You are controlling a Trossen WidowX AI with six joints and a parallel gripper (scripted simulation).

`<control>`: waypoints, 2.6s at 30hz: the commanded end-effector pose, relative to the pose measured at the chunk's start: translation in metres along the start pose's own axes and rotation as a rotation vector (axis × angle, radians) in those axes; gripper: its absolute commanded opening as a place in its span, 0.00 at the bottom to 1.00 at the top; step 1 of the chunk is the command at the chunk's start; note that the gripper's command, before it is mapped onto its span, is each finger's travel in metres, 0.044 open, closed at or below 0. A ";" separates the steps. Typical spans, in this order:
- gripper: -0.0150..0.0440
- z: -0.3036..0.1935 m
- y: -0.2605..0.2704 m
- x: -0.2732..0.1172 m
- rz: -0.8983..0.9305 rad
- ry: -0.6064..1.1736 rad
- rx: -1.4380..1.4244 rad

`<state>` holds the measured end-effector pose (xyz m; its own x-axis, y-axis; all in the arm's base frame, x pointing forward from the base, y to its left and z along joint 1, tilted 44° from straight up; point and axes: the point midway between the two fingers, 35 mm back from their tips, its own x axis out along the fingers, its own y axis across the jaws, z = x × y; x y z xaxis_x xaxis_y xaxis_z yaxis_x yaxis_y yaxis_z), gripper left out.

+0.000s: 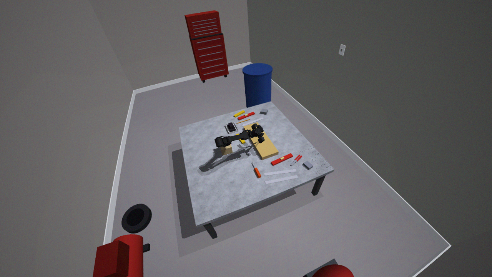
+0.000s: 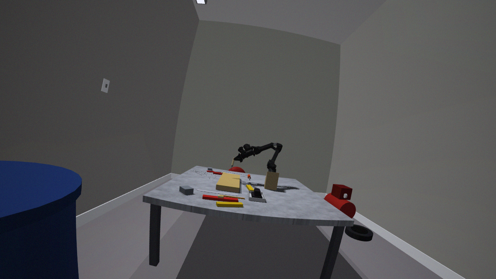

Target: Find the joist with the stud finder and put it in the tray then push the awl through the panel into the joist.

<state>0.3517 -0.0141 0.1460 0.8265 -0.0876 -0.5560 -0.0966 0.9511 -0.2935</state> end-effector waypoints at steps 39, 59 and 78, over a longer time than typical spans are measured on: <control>0.25 -0.056 0.185 0.076 -0.186 0.189 -0.221; 0.25 -0.084 0.236 0.077 -0.312 0.117 -0.326; 0.25 -0.095 0.230 0.084 -0.312 0.117 -0.326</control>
<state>0.3476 0.1727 -0.0379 0.7793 -0.4024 -0.4804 -0.0335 0.7387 -0.6731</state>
